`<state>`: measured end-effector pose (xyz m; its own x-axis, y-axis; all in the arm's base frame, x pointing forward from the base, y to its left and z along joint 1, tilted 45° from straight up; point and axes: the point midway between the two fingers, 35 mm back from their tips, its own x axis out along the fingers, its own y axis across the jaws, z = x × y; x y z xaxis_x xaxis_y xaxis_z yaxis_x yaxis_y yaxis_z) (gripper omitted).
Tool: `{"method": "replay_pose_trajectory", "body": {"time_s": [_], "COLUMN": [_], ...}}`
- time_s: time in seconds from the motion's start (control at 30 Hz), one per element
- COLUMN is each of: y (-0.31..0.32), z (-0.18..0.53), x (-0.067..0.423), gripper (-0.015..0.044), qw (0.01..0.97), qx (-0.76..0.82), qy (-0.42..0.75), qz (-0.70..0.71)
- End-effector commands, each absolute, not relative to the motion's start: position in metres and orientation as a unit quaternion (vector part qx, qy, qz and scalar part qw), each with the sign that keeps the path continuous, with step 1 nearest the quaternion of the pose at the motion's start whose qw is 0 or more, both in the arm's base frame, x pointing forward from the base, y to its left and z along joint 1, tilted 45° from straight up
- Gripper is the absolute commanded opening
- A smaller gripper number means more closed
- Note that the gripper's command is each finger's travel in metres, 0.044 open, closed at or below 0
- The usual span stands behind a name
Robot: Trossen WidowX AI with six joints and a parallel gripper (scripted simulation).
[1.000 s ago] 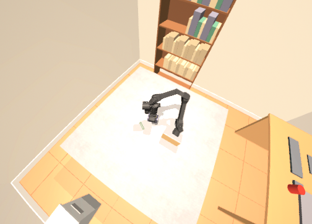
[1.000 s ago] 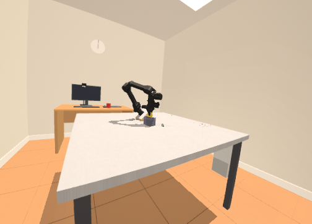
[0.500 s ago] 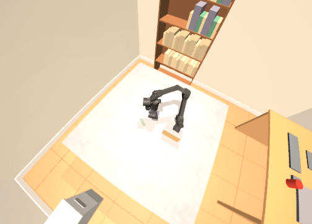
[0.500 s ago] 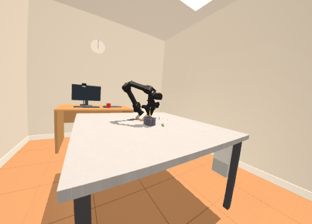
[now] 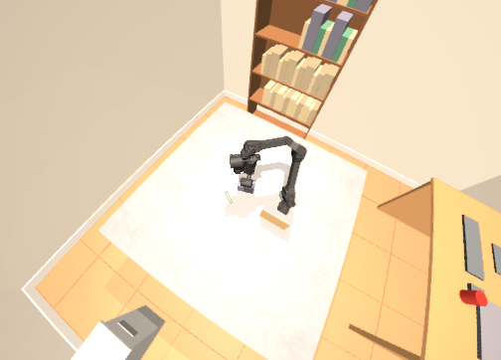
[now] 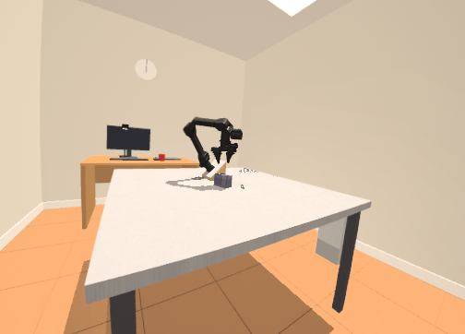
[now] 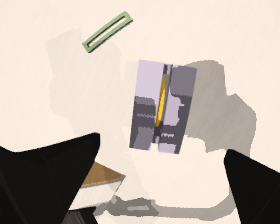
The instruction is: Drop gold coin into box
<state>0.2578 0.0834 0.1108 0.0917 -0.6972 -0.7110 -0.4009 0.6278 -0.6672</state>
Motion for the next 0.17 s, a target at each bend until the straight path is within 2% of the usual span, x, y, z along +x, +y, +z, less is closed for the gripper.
{"method": "replay_pose_trajectory", "body": {"time_s": [0.0, 0.13], "y": [0.0851, 0.0851], "z": [0.1129, 0.1129], "x": [0.2572, 0.2572], "gripper": [0.044, 0.044], "qw": [0.612, 0.612], "qx": [-0.411, -0.411], "qy": [0.664, 0.664], "qz": [-0.122, -0.122]}}
